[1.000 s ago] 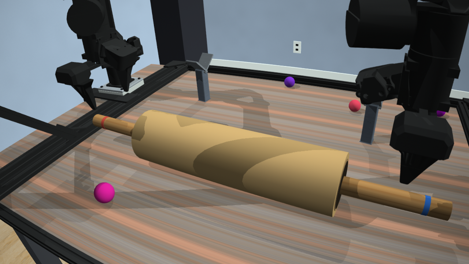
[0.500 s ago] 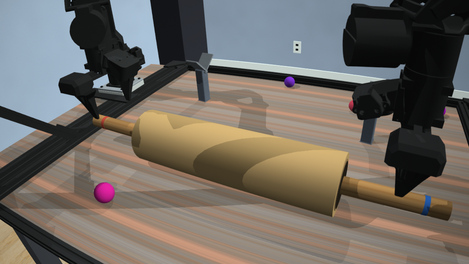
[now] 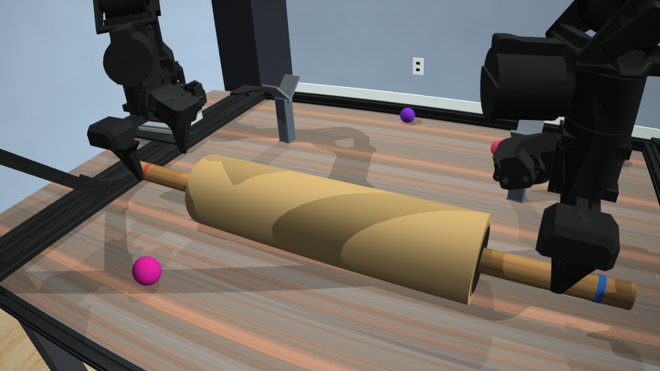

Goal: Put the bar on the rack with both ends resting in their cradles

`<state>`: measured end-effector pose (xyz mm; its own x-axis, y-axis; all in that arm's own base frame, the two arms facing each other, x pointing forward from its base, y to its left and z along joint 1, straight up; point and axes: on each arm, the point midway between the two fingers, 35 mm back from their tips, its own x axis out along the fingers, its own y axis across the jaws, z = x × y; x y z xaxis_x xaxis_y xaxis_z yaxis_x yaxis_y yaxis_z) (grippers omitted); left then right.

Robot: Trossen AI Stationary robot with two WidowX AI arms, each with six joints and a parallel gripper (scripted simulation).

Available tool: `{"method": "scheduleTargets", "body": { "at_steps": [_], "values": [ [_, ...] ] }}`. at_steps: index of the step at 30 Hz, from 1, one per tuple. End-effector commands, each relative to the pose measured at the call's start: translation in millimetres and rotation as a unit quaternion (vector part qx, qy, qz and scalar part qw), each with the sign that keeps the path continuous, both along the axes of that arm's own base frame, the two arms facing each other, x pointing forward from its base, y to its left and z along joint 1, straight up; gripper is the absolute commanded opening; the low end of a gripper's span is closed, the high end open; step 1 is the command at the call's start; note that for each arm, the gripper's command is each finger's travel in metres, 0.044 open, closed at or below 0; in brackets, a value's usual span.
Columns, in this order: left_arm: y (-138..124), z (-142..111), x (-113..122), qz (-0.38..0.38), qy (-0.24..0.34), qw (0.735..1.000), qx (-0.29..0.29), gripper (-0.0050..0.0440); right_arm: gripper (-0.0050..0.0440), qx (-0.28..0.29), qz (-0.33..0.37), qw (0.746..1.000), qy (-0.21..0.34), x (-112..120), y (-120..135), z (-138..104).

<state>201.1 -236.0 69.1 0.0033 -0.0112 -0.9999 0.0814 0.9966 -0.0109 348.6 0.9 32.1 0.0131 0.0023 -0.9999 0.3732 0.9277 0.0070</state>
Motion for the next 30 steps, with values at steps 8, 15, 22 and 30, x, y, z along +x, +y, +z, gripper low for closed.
{"method": "scheduleTargets", "body": {
  "at_steps": [8,15,22,30],
  "values": [
    [3,-20,-2,-0.003,0.002,1.0,0.005,0.044,0.044,-0.001,0.003,1.0,0.007,-4,0,-20],
    [4,-28,-2,-0.003,0.002,1.0,0.006,0.044,0.044,-0.001,0.003,1.0,0.007,-5,0,-28],
    [4,-30,-3,-0.003,0.002,1.0,0.006,0.044,0.044,-0.001,0.003,1.0,0.007,-6,0,-31],
    [2,-28,-2,0.0,0.002,1.0,0.003,0.0272,0.0272,0.0,0.001,1.0,0.002,-3,1,-28]
  ]
}}
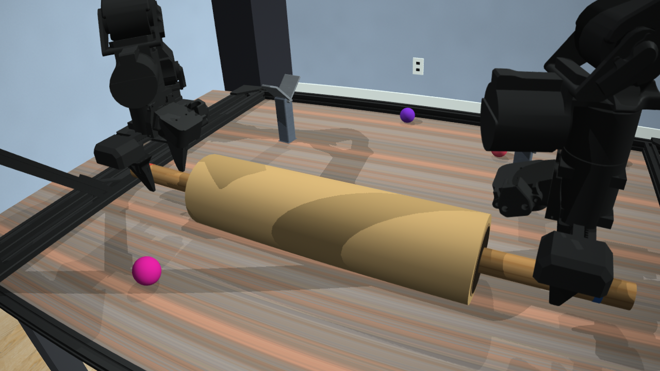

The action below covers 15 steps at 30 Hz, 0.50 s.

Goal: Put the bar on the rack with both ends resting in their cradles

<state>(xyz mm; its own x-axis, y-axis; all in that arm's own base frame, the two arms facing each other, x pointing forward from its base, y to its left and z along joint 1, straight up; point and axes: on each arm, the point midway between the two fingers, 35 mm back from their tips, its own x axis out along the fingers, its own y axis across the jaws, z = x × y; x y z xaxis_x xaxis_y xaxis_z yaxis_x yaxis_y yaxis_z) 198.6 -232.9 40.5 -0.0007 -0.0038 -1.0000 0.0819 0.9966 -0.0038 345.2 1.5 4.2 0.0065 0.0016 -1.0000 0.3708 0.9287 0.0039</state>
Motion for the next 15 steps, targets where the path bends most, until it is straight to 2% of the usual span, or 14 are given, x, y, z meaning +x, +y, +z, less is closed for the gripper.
{"method": "scheduleTargets", "body": {
  "at_steps": [1,4,15],
  "values": [
    [-0.6,0.7,0.1,0.0,0.0,1.0,-0.001,0.0272,0.0272,0.0,0.0,1.0,-0.001,0.5,0.2,0.1],
    [-0.6,0.7,0.1,0.0,0.0,1.0,-0.001,0.02,0.02,0.0,0.0,1.0,-0.001,0.5,0.2,0.1],
    [-0.6,0.7,0.1,0.0,0.0,1.0,-0.001,0.0133,0.0133,0.0,0.0,1.0,-0.001,0.5,0.2,0.1]
  ]
}}
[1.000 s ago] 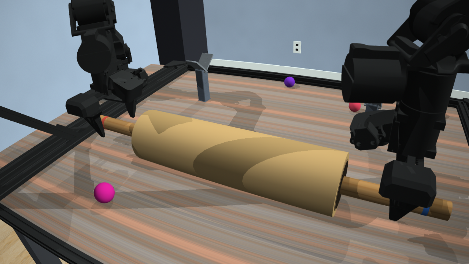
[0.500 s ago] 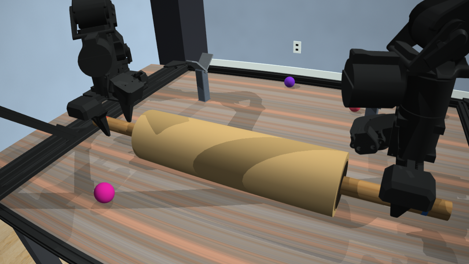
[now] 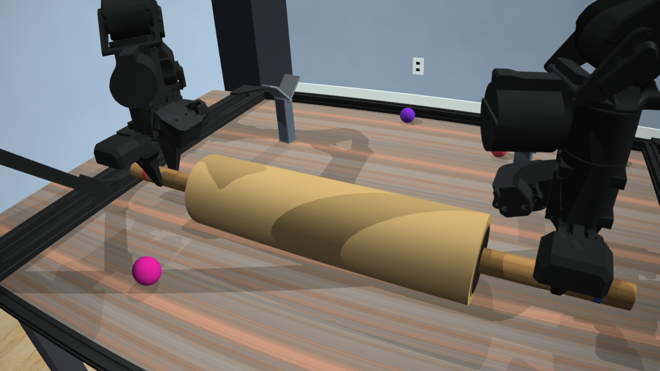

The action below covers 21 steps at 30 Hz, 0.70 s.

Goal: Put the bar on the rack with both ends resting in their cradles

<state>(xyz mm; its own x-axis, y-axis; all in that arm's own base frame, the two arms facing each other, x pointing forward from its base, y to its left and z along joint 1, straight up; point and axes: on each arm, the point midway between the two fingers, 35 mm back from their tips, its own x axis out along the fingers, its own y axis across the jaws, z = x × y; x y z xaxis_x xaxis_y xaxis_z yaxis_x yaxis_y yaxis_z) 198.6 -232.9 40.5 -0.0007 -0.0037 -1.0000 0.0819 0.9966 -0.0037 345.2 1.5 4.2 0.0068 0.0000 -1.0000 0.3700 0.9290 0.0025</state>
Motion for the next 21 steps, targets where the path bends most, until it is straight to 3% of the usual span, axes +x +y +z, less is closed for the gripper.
{"method": "scheduleTargets", "body": {
  "at_steps": [1,5,9,11,18,21],
  "values": [
    [-1,1,0,0.0,0.0,1.0,-0.001,0.0127,0.0127,0.001,0.0,1.0,-0.001,0,0,0],
    [-1,1,0,0.0,0.0,1.0,-0.001,0.0113,0.0113,0.001,0.0,1.0,-0.001,0,0,0],
    [-1,2,0,-0.003,0.0,1.0,-0.001,0.0035,0.0017,0.002,0.001,1.0,0.002,0,1,1],
    [-3,17,0,-0.003,0.0,1.0,0.0,0.0,0.0,0.001,0.001,1.0,0.003,1,1,16],
    [-1,97,0,-0.003,0.0,1.0,0.002,0.0,0.0,0.0,0.002,1.0,0.003,-1,0,96],
    [0,103,1,-0.003,0.0,1.0,0.002,0.0,0.0,0.0,0.001,1.0,0.003,-1,0,102]
  ]
}}
